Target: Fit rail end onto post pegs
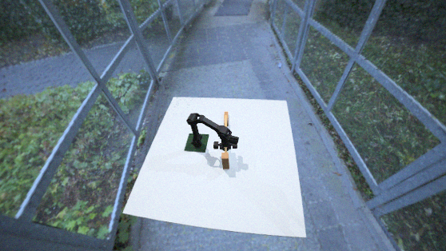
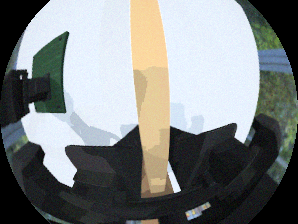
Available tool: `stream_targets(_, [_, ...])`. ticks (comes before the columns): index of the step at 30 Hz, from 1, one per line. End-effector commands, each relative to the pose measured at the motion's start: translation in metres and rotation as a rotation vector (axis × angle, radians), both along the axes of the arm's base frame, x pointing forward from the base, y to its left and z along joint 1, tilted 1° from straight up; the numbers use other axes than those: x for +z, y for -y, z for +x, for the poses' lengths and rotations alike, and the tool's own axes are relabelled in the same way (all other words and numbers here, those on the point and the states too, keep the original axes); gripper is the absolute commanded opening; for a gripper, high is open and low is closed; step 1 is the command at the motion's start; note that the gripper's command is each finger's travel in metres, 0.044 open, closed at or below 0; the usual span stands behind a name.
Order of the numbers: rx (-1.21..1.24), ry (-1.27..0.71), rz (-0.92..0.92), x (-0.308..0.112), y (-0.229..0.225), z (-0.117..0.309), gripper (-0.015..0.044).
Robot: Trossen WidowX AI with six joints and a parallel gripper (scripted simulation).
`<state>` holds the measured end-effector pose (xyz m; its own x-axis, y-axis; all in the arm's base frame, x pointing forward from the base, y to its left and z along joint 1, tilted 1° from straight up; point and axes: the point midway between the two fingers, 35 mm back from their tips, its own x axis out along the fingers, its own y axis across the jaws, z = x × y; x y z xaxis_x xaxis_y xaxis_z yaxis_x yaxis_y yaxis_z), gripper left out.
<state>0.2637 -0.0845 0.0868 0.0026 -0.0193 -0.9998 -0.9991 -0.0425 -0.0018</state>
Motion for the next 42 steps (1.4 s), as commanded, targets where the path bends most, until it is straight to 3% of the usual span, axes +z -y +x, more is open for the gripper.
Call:
stream_targets(1, [-0.002, 0.001, 0.000, -0.0001, -0.0003, -0.0003, 0.0000])
stream_targets(42, [-0.002, 0.001, 0.000, 0.0041, 0.0016, 0.0005, 0.0000])
